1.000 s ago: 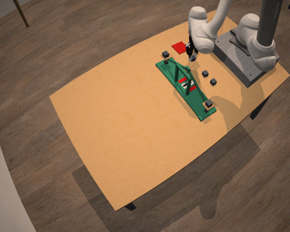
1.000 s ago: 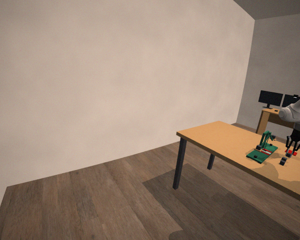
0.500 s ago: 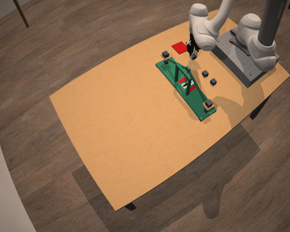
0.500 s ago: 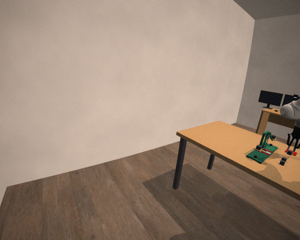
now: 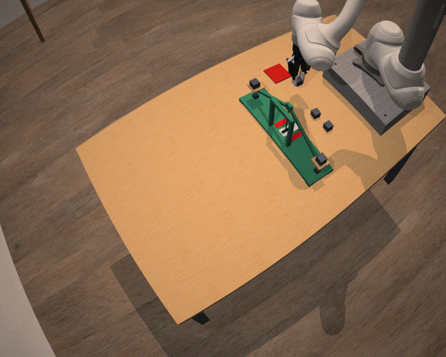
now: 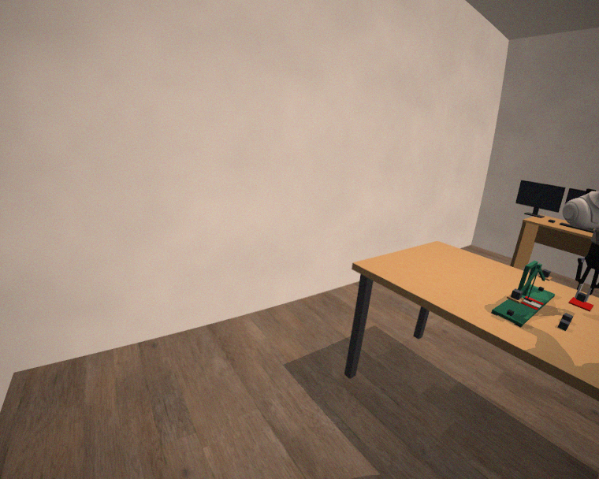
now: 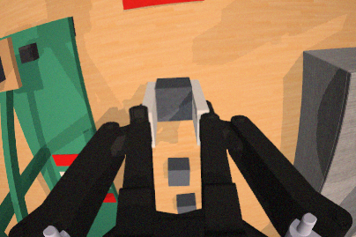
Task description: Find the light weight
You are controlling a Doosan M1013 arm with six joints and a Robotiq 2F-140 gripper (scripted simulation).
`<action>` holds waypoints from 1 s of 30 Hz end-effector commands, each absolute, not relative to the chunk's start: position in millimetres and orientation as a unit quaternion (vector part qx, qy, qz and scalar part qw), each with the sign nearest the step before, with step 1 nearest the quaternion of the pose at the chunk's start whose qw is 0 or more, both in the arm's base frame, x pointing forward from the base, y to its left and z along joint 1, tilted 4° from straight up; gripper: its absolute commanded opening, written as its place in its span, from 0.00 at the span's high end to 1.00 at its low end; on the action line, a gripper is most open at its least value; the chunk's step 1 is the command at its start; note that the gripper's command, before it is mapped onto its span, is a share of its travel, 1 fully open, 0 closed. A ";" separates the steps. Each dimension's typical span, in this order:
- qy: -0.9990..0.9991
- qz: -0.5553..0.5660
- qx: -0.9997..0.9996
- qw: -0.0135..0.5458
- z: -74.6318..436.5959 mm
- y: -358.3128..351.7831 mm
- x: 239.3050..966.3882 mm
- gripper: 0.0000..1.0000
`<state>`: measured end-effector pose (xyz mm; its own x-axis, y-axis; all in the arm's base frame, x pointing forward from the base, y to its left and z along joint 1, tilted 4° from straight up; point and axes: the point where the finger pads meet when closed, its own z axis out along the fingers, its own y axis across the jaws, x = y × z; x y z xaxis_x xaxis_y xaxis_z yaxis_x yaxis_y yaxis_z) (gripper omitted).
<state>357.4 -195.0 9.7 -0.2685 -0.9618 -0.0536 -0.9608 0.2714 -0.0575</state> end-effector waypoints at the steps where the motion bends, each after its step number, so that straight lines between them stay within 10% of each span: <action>1: 0.797 -0.006 -0.603 0.038 14.0 -197.0 356.9 0.76; 30: 0.776 -0.008 -0.629 0.037 20.0 -319.4 331.0 0.76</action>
<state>331.3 -318.9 20.2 -0.2038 -0.9782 -0.0389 -0.9765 0.2059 -0.0630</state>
